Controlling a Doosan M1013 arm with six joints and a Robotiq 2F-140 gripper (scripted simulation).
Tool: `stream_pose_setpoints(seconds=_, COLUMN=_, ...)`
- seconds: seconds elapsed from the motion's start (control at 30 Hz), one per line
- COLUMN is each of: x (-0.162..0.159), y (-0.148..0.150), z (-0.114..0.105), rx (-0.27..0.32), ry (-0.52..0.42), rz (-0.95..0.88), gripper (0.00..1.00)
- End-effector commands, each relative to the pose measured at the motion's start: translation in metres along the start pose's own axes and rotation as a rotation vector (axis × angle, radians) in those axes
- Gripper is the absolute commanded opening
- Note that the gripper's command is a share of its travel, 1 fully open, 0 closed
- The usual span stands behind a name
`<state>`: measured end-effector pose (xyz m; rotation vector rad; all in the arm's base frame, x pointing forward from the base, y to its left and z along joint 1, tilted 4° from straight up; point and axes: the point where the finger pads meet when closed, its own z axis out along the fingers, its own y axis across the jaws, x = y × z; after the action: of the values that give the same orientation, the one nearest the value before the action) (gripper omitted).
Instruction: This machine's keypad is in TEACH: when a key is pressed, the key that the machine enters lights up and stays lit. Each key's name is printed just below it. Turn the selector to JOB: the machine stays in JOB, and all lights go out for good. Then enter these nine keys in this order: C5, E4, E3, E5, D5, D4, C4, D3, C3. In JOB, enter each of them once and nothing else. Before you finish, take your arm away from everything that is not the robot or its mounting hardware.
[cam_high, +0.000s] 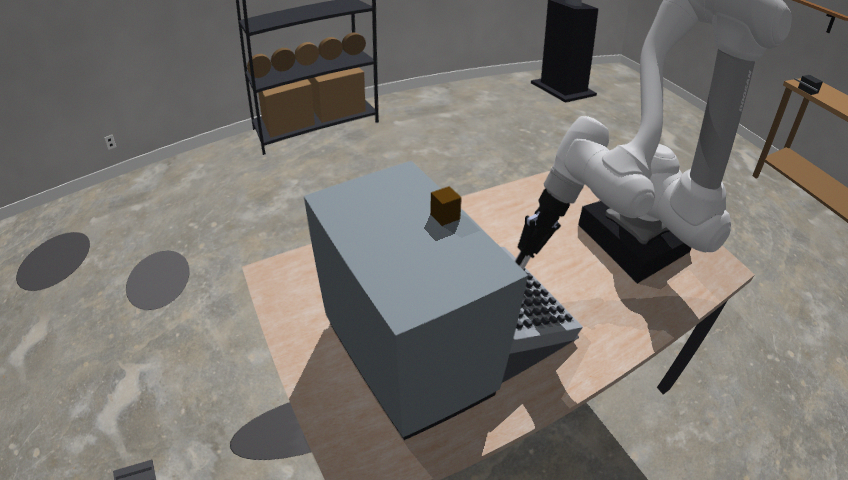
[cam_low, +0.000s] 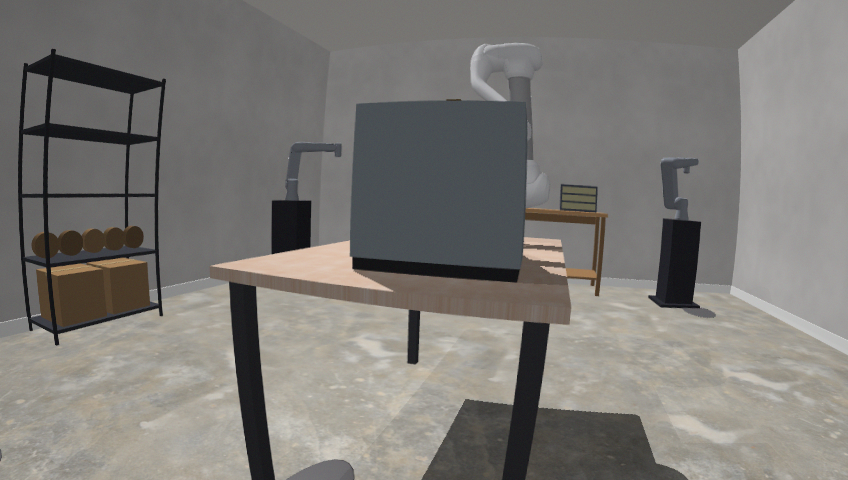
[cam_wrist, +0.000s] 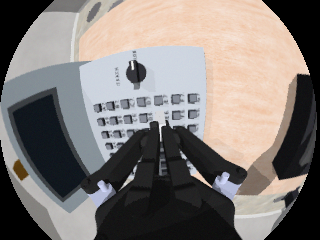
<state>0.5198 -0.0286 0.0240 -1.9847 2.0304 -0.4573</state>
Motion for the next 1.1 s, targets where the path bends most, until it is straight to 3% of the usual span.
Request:
stream_pose_setpoints(seconds=0.0, x=0.0000, y=0.0000, z=0.0012, rx=0.000, ry=0.000, rz=0.000, gripper=0.00)
stream_pose_setpoints(seconds=1.07, x=0.0000, y=0.0000, z=0.0069, rx=0.000, ry=0.000, rz=0.000, gripper=0.00)
